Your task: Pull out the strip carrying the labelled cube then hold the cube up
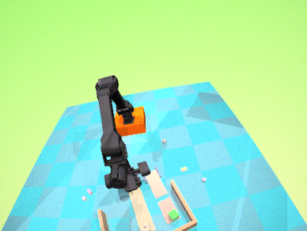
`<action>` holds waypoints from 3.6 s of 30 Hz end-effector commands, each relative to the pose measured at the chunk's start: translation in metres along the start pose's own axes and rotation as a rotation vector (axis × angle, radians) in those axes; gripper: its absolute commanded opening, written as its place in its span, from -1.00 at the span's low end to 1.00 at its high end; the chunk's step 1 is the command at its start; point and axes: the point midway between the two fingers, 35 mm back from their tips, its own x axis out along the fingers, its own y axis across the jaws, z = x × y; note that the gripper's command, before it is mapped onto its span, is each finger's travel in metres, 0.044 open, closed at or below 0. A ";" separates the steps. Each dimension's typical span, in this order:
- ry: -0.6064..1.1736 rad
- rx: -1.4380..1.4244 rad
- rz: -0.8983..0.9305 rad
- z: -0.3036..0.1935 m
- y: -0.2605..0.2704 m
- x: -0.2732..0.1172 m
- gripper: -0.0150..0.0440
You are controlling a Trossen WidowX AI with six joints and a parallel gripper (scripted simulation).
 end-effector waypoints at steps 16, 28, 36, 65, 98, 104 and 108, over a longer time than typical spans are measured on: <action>0.007 -0.005 0.005 -0.002 0.001 0.005 -0.49; 0.007 -0.005 0.005 -0.002 0.001 0.005 -0.49; 0.007 -0.005 0.005 -0.002 0.001 0.006 -0.49; 0.007 -0.005 0.005 -0.004 0.001 0.009 -0.49; 0.011 -0.005 0.004 -0.054 -0.002 0.011 -0.49; 0.012 -0.005 0.004 -0.063 -0.002 0.011 -0.49; 0.012 -0.005 0.004 -0.070 -0.002 0.011 -0.49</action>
